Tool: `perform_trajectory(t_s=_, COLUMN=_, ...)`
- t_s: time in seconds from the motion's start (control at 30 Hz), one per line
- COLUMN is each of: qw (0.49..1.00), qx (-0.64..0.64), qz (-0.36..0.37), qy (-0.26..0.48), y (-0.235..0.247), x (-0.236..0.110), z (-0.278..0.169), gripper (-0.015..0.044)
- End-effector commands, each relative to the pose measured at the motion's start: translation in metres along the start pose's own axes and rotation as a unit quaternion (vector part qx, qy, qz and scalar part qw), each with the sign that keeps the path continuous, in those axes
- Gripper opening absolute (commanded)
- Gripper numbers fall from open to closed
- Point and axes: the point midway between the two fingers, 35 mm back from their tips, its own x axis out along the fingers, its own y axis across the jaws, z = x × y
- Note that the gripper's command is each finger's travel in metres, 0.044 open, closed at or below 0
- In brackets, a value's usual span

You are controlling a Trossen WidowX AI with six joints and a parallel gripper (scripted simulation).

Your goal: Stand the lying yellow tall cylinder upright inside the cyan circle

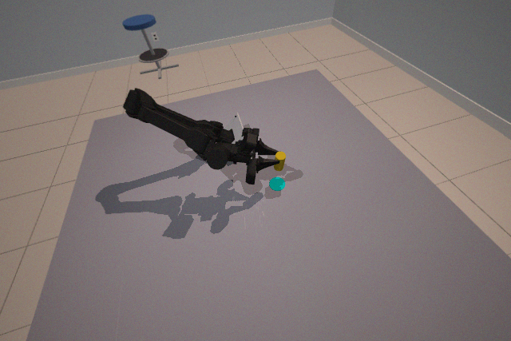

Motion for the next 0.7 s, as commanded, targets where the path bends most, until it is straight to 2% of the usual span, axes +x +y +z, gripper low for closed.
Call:
perform_trajectory(t_s=0.0, qw=1.0, qx=-0.009, qz=-0.003, qy=-0.011, y=0.002, x=-0.0022, z=0.0001, gripper=0.0105)
perform_trajectory(t_s=0.67, qw=0.999, qx=-0.025, qz=-0.015, qy=-0.035, y=0.0031, x=-0.0072, z=0.001, gripper=0.0105)
